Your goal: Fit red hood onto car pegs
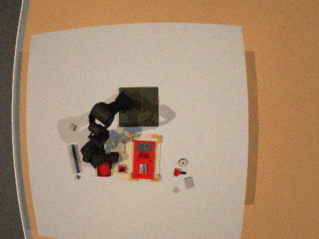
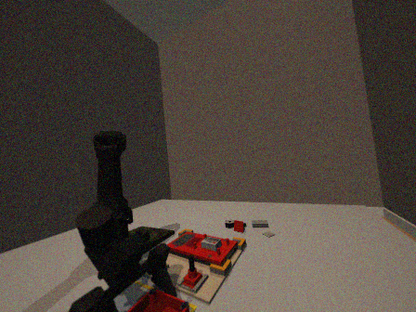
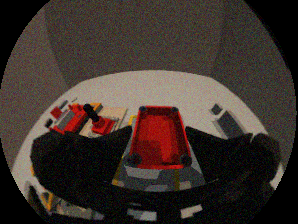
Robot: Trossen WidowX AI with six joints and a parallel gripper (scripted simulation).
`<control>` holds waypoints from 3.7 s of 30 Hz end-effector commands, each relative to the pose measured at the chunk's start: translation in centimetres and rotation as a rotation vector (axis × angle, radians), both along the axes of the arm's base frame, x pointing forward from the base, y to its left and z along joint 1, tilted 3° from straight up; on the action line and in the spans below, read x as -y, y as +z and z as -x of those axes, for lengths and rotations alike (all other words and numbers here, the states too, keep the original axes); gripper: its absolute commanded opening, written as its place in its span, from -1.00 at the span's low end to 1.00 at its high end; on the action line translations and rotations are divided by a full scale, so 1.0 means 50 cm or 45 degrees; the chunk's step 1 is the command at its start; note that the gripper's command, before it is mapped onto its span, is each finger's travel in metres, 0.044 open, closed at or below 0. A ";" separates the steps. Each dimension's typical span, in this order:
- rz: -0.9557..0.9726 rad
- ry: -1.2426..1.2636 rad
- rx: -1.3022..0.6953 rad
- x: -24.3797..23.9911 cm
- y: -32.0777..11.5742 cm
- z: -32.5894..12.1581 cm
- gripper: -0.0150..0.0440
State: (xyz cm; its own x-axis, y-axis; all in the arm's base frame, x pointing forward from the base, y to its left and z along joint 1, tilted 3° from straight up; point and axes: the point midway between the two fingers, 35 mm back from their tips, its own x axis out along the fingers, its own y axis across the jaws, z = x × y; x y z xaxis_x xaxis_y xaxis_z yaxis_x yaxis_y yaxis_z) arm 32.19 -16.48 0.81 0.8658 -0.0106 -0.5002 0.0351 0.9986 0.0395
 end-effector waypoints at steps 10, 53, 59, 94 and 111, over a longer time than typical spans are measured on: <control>0.001 0.000 0.001 0.000 0.001 0.000 0.44; -0.106 -0.061 0.003 0.008 0.145 -0.001 -0.49; -0.250 -0.145 0.005 0.008 0.144 -0.001 -0.49; -1.120 -0.646 0.016 0.008 0.143 0.000 -0.49; -1.527 -0.881 0.021 0.008 0.142 0.000 -0.49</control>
State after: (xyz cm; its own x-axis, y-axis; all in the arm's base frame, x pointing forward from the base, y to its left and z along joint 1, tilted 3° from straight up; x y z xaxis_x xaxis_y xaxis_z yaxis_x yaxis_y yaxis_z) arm 32.18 -16.90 7.87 0.8646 -0.0138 -0.5023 0.4966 0.1761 0.8499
